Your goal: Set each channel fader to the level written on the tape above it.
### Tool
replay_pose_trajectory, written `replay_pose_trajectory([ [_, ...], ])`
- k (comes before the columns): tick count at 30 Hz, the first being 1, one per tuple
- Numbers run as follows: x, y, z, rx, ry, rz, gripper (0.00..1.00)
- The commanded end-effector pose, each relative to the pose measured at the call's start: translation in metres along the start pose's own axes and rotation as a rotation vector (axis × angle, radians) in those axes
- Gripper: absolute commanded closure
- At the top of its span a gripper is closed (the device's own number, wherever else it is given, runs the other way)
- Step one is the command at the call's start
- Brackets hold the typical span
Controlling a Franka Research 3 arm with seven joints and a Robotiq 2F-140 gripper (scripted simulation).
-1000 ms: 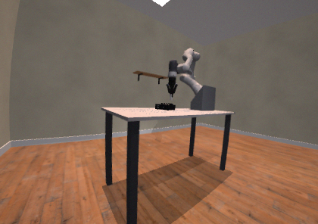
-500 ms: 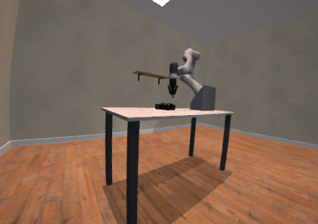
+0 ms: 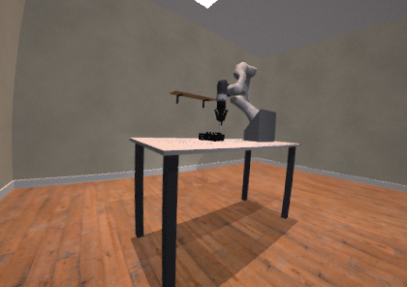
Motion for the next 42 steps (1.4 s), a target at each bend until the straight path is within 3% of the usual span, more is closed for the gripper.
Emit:
replay_pose_trajectory([
  [1,-0.0009,-0.0005,0.0006,-0.007,-0.004,-0.002,1.0],
  [42,0.0088,-0.0006,0.0006,-0.007,-0.004,-0.002,1.0],
])
Point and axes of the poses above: the point where the finger pads meet when closed, its own x axis out along the fingers, its own y axis across the jaws, z = x × y, the point moved 1 cm from there along -x, back along the fingers, and after that the axes turned 6 degrees about x, right-handed, at the moved point
